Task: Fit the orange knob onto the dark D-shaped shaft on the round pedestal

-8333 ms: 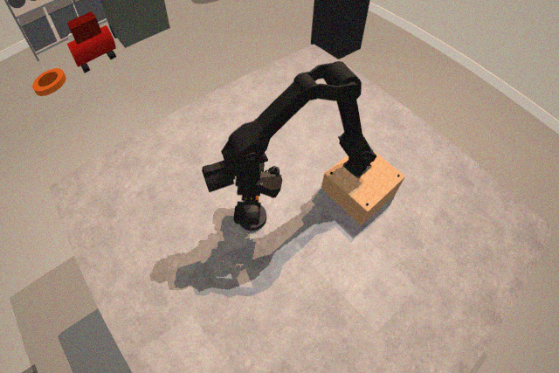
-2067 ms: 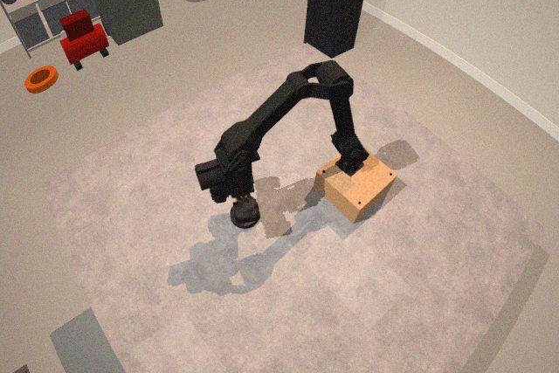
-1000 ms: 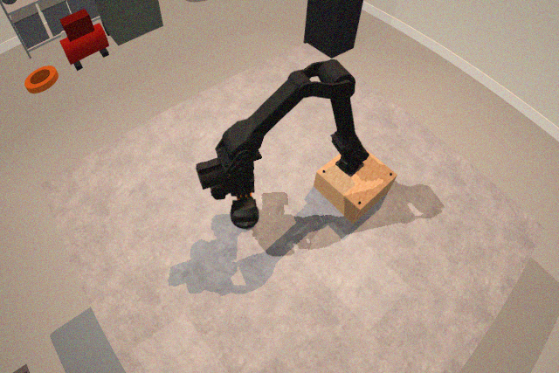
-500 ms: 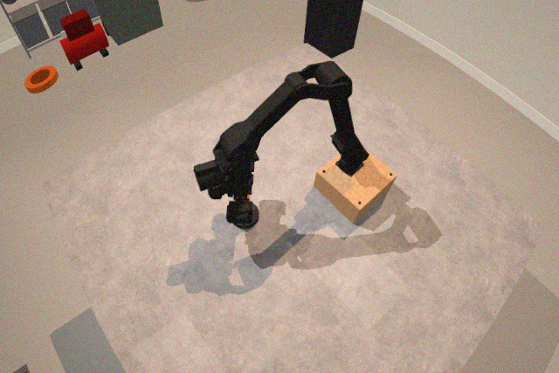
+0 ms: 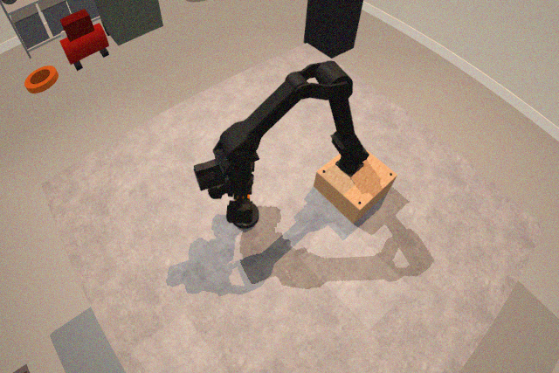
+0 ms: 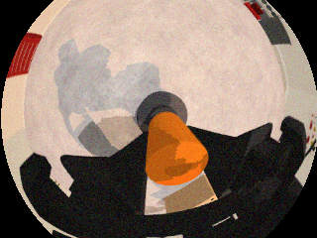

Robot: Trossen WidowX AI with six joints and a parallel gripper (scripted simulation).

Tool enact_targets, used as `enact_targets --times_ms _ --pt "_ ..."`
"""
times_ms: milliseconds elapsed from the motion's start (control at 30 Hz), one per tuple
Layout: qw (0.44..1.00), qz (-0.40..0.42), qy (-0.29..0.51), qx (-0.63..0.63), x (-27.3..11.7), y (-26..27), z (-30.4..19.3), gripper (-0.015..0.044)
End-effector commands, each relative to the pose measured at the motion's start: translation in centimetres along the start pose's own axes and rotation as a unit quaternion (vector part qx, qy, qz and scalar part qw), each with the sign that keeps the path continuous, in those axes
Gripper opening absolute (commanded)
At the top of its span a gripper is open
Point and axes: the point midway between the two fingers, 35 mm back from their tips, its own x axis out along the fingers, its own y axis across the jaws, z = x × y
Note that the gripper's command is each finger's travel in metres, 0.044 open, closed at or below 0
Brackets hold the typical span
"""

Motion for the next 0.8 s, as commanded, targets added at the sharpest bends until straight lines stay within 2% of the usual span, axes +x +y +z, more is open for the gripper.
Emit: enact_targets --times_ms 0,167,767 --pt "1.0 0.001 -0.002 0.013 -0.31 -0.01 -0.04 0.0" --pt "0.995 0.001 -0.002 0.1 -0.21 -0.13 -0.32 0.0" --pt "0.994 0.001 -0.002 0.105 -0.09 -0.03 -0.15 0.0"
